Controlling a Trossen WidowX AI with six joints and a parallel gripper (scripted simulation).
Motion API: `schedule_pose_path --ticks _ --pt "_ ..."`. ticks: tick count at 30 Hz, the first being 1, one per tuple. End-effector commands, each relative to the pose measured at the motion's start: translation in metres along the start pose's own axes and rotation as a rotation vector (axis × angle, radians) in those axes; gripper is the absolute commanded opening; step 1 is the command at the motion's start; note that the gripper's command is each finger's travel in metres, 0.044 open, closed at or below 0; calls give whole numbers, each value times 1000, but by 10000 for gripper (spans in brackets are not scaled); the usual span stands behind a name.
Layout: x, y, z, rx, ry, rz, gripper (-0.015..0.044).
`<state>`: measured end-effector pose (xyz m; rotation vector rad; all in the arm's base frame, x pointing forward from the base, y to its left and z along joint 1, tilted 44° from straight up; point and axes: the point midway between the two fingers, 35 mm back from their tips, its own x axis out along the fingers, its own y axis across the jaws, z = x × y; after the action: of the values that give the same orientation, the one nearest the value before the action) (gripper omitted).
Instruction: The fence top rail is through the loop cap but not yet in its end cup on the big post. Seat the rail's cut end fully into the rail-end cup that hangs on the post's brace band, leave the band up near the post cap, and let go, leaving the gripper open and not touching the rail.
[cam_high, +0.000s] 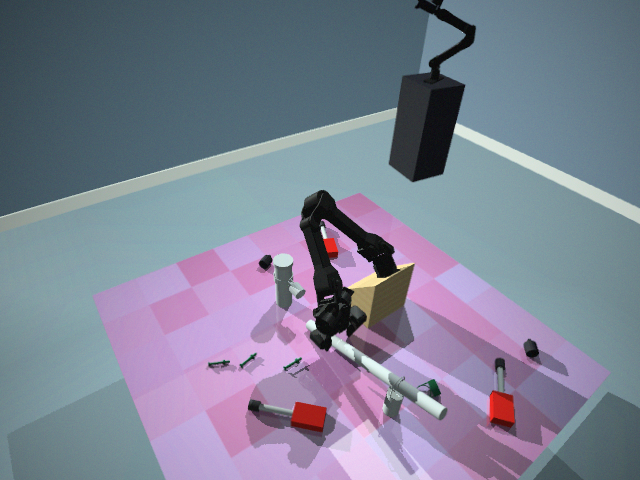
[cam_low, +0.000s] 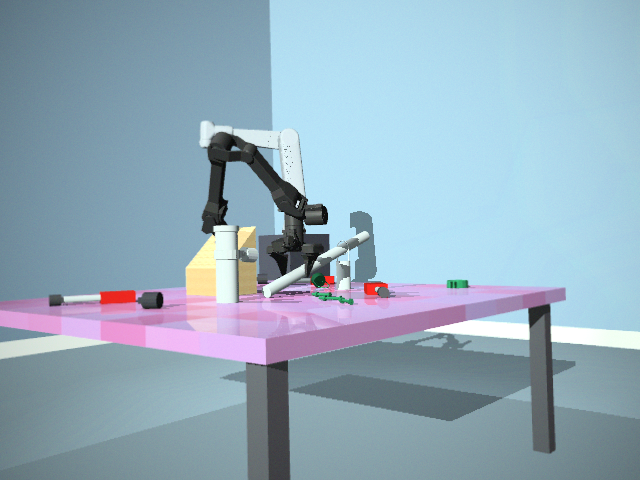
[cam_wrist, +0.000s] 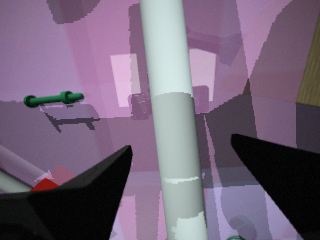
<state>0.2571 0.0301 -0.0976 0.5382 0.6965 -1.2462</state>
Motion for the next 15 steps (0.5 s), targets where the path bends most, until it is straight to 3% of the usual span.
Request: schedule_pose_path --ticks 1,12,15 --pt "8 -1 1 -3 -6 0 440" --pt "23 -3 2 -2 -9 -1 440" --pt "23 -3 2 -2 -9 -1 361"
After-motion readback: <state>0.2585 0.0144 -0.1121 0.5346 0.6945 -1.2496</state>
